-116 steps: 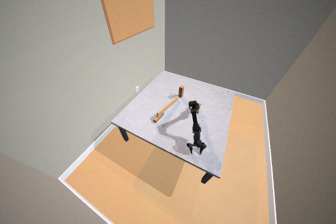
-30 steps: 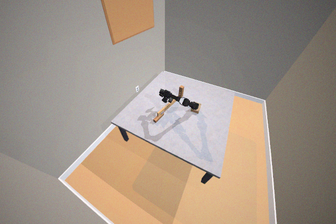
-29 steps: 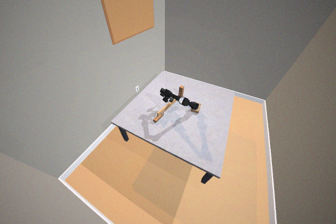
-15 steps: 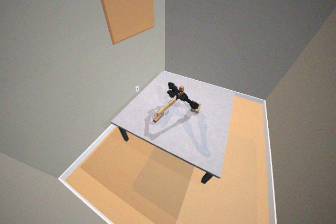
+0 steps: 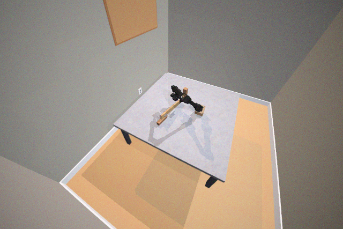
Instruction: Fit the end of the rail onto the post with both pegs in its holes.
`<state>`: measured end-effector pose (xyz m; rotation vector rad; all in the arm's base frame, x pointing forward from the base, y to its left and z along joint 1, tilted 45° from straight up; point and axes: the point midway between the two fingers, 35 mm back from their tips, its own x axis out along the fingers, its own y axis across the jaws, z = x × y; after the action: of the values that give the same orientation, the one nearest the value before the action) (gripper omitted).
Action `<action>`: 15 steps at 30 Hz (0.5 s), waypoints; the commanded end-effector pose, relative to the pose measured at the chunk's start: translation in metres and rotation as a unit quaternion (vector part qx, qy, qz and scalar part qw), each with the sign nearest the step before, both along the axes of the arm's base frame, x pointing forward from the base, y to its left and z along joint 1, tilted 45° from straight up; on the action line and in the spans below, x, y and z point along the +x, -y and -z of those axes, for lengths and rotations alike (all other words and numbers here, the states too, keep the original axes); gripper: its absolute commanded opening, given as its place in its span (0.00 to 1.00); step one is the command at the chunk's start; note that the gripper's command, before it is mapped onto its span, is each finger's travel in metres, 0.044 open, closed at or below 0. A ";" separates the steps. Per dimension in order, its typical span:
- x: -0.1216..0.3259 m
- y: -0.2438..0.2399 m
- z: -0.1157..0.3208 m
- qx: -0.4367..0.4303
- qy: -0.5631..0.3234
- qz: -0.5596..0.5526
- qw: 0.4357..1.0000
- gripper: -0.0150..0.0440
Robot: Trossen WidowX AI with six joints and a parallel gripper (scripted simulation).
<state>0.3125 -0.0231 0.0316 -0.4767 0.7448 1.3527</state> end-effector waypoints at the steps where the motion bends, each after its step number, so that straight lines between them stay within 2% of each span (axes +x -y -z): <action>1: 0.000 -0.006 0.005 0.003 -0.002 0.000 1.000 1.00; 15: 0.001 -0.022 0.021 0.004 -0.002 0.000 1.000 1.00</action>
<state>0.3139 -0.0062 0.0145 -0.4764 0.7435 1.3524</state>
